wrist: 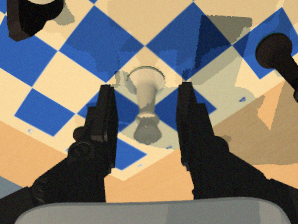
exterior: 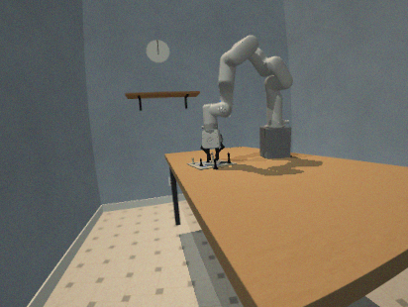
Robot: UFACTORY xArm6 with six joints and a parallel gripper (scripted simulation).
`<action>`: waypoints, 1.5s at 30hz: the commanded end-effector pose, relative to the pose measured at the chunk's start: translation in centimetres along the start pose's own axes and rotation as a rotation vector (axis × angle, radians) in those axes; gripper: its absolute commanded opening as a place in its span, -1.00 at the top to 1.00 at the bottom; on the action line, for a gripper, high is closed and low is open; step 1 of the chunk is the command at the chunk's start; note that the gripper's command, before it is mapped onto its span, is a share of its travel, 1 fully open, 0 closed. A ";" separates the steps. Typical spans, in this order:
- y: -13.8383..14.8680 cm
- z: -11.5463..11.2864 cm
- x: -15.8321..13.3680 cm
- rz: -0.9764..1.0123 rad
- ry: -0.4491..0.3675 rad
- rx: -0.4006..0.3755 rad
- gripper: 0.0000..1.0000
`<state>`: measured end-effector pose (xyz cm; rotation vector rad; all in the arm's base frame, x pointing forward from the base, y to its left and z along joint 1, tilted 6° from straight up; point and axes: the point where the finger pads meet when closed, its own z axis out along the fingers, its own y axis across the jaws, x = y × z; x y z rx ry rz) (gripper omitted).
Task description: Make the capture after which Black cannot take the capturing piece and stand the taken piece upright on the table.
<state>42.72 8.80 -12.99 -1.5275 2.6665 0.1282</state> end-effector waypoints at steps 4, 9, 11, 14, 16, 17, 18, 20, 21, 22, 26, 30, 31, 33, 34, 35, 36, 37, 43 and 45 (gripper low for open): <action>-0.1 -0.1 -0.1 0.000 -0.002 0.003 0.16; -0.1 -0.4 -0.1 0.000 -0.002 0.003 0.16; -0.1 -0.7 -0.1 0.000 -0.002 0.003 0.16; -0.1 -1.7 -0.1 0.000 -0.002 0.003 0.16; -0.1 -2.5 -0.1 0.000 -0.002 0.003 0.16; -0.1 -2.5 -0.1 0.000 -0.002 0.003 0.16; -0.1 -2.5 -0.1 0.000 -0.002 0.003 0.16; -0.1 -3.5 -0.1 0.000 -0.002 0.003 0.16; -0.1 -4.1 -0.1 0.000 -0.002 0.003 0.16; -0.1 -4.7 -0.1 0.000 -0.002 0.003 0.16; -0.1 -7.0 -0.1 0.000 -0.002 0.003 0.16; -0.1 -8.5 -0.1 0.000 -0.002 0.003 0.16; -0.1 -8.7 -0.1 0.000 -0.002 0.003 0.16; -0.1 -9.0 -0.1 0.000 -0.002 0.003 0.16; -0.1 -9.0 -0.1 0.000 -0.002 0.003 0.16; -0.1 -9.0 -0.1 0.000 -0.002 0.003 0.16; -0.1 -9.1 -0.1 0.000 -0.002 0.003 0.16; -0.1 -9.1 -0.1 0.000 -0.002 0.003 0.16; -0.1 -9.1 -0.1 0.000 -0.002 0.003 -1.00; -0.1 -9.1 -0.1 0.000 -0.002 0.003 -1.00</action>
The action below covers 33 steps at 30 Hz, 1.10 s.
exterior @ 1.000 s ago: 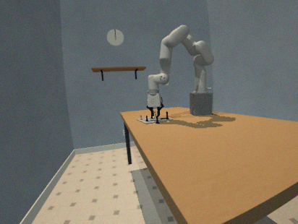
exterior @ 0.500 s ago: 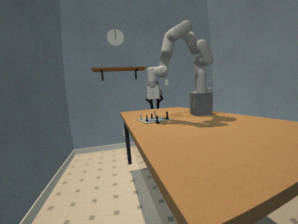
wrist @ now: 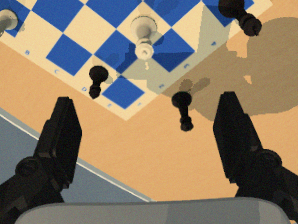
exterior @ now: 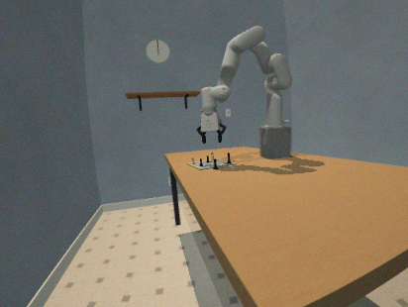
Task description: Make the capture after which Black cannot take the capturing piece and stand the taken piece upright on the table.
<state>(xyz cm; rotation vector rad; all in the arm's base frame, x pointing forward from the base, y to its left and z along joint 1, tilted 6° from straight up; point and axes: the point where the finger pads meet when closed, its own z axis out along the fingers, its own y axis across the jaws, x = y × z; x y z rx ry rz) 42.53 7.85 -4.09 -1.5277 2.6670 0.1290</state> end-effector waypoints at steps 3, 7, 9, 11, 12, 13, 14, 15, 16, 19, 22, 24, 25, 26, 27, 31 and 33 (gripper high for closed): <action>-0.1 -0.2 -0.1 0.000 -0.002 0.003 -1.00; -0.1 -0.2 -0.1 0.000 -0.002 0.003 -1.00; -0.1 -0.2 -0.1 0.000 -0.002 0.003 -1.00; -0.1 -0.2 -0.1 0.000 -0.002 0.003 -1.00; -0.1 -0.2 -0.1 0.000 -0.002 0.003 -1.00; -0.1 -0.2 -0.1 0.000 -0.002 0.003 -1.00; -0.1 -0.2 -0.1 0.000 -0.002 0.003 -1.00; -0.1 -0.2 -0.1 0.000 -0.002 0.003 -1.00; -0.1 -0.2 -0.1 0.000 -0.002 0.003 -1.00; -0.1 -0.5 -0.1 0.000 -0.002 0.003 -1.00; -0.1 -1.1 -0.1 0.000 -0.002 0.003 -1.00; -0.1 -1.1 -0.1 0.000 -0.002 0.003 -1.00; -0.1 -1.4 -0.1 0.000 -0.002 0.003 -1.00; -0.1 -1.7 -0.1 0.000 -0.002 0.003 -1.00; -0.1 -2.1 -0.1 0.000 -0.002 0.003 -1.00; -0.1 -3.6 -0.1 0.000 -0.002 0.003 -1.00; -0.1 -4.4 -0.1 0.000 -0.002 0.003 -1.00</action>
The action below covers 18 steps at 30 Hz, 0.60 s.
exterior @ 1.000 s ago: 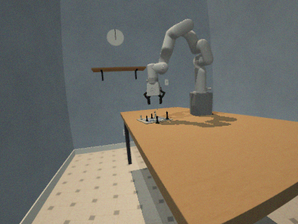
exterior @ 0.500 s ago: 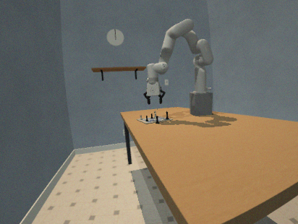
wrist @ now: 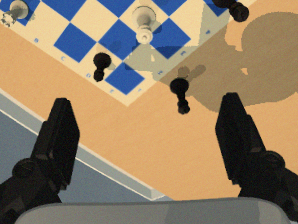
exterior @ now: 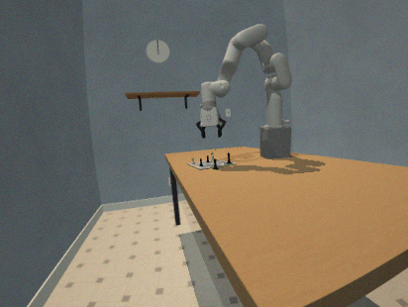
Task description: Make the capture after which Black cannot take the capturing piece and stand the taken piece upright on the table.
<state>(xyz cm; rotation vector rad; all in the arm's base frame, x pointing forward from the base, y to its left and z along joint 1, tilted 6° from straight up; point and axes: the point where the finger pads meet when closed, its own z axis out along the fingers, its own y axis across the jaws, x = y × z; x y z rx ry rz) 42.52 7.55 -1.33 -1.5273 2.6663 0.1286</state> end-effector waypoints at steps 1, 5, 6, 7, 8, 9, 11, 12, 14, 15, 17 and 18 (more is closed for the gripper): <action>-0.1 -2.0 -0.1 0.000 -0.002 0.003 -1.00; -0.1 -3.1 -0.1 0.000 -0.002 0.003 -1.00; -0.1 -3.3 -0.1 0.000 -0.002 0.003 -1.00; -0.1 -3.3 -0.1 0.000 -0.002 0.003 -1.00; -0.1 -3.3 -0.1 0.000 -0.002 0.003 -1.00; -0.1 -3.5 -0.1 0.000 -0.002 0.003 -1.00; -0.1 -3.7 -0.1 0.000 -0.002 0.003 -1.00; -0.1 -3.7 -0.1 0.000 -0.002 0.003 -1.00; -0.1 -3.7 -0.1 0.000 -0.002 0.003 -1.00; -0.1 -3.7 -0.1 0.000 -0.002 0.003 -1.00; -0.1 -3.7 -0.1 0.000 -0.002 0.003 -1.00; -0.1 -3.7 -0.1 0.000 -0.002 0.003 -1.00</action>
